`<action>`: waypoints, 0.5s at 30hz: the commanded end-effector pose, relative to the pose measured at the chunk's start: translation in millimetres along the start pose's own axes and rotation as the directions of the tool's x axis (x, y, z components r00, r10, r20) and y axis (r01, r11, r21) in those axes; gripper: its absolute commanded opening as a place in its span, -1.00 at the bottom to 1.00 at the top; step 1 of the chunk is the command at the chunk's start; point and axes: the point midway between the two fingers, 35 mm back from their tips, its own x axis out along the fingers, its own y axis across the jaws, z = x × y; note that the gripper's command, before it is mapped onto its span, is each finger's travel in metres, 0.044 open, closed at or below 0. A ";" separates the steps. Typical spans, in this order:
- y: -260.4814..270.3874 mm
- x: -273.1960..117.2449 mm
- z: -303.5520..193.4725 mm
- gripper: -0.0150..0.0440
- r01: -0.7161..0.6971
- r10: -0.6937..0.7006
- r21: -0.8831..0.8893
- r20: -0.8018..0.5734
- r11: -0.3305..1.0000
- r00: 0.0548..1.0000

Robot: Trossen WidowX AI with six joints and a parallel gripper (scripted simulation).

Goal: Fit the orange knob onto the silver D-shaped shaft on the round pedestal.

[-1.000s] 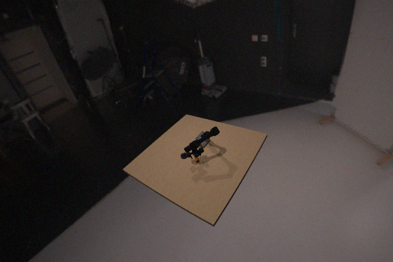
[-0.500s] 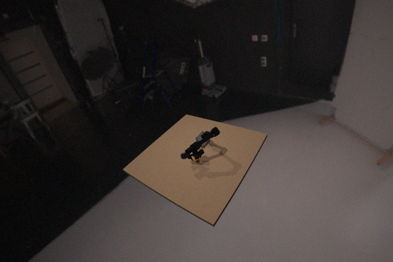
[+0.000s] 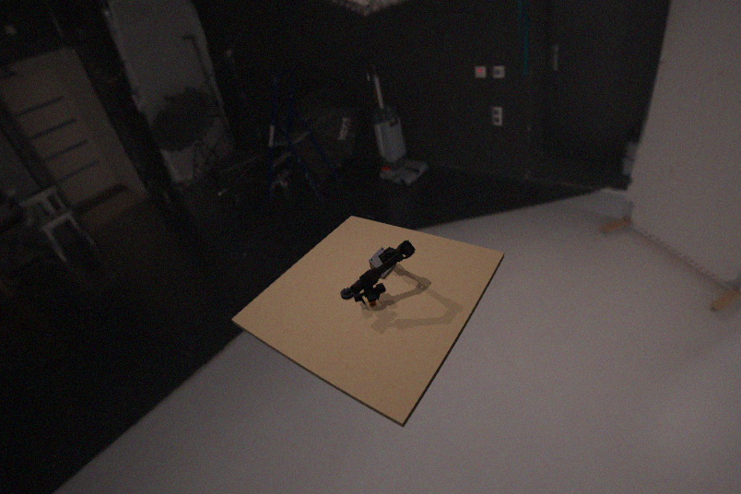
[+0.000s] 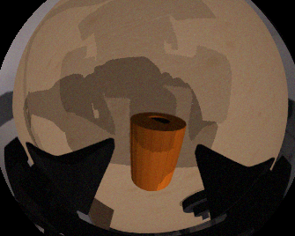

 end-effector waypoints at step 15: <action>1.3 1.8 -1.3 0.23 -0.006 0.006 0.008 0.003 1.000 1.000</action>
